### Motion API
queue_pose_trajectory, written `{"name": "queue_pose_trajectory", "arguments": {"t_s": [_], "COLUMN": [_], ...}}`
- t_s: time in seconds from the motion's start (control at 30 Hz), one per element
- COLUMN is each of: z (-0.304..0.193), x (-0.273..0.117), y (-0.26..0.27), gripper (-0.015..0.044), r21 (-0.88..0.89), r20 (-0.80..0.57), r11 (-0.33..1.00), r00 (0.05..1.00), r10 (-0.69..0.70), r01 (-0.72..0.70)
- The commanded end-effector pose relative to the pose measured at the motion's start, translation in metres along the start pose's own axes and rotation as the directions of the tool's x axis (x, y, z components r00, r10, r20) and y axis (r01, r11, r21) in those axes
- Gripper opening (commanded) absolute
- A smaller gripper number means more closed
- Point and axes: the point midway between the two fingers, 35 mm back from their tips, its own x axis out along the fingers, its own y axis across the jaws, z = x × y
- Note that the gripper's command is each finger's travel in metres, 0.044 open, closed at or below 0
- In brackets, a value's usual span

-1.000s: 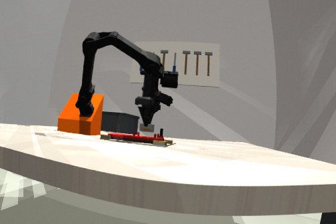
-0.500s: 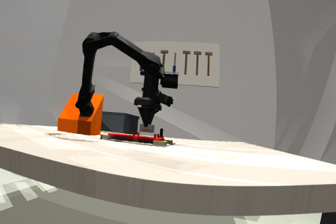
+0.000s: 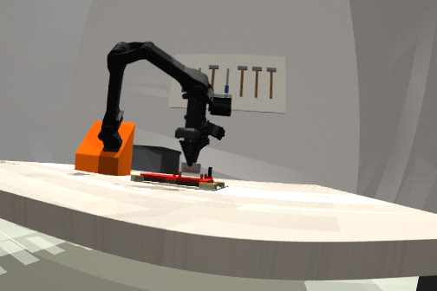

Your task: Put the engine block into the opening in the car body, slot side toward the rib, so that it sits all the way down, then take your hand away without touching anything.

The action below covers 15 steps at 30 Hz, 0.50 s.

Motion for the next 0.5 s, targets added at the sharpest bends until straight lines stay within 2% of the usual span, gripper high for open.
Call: {"name": "queue_pose_trajectory", "arguments": {"t_s": [0.0,0.47], "z": [0.0001,0.0001], "x": [0.0015,0.0050], "y": [-0.0002,-0.0004], "gripper": [0.0160,0.0160], "r21": [0.000,-0.003], "r20": [0.001,0.001], "r11": [1.000,1.000], "r00": [1.000,1.000], "r10": [-0.003,-0.004], "r01": [0.003,0.004]}}
